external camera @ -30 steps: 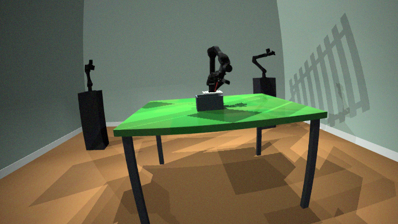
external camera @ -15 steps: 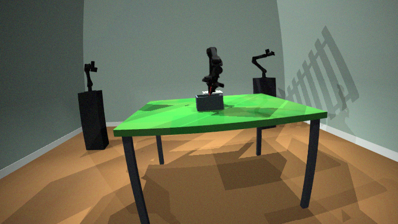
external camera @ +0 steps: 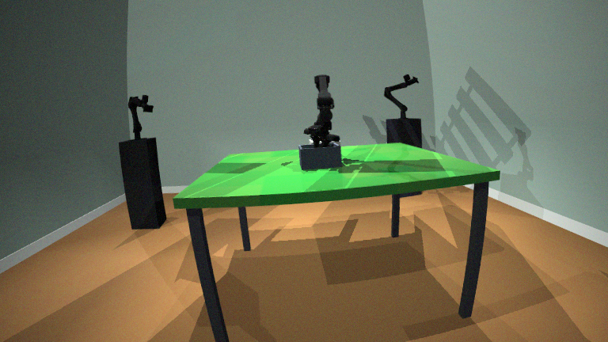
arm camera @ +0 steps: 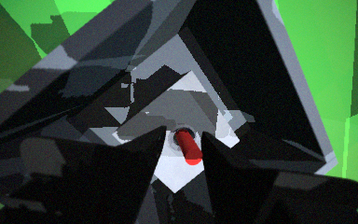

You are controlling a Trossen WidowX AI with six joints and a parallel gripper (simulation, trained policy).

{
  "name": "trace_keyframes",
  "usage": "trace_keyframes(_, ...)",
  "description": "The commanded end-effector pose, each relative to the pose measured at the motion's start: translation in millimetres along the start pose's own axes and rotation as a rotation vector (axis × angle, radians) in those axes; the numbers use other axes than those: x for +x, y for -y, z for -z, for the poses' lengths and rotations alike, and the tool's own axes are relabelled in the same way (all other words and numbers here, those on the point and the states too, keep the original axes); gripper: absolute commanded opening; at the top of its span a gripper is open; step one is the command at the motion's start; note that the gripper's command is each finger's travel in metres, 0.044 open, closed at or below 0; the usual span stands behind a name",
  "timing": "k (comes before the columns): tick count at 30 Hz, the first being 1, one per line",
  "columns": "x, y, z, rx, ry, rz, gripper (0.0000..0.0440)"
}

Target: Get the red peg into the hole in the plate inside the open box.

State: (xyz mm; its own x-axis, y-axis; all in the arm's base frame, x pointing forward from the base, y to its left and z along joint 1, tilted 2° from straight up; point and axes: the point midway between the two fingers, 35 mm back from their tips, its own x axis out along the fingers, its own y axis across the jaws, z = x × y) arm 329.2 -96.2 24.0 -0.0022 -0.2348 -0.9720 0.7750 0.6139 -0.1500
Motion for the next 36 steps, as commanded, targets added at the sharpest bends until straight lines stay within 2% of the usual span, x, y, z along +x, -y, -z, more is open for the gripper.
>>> trace_keyframes(1,-0.1,-4.4,-8.2,-0.009,-0.005,-0.020,0.0205)
trace_keyframes(11,-13.0,-33.2,-39.2,-0.013,-0.036,-0.117,0.0440)
trace_keyframes(19,-32.6,-66.2,-63.6,-0.030,-0.010,-0.242,0.0440)
trace_keyframes(36,-33.2,-67.5,-64.3,-0.032,-0.008,-0.246,0.0440)
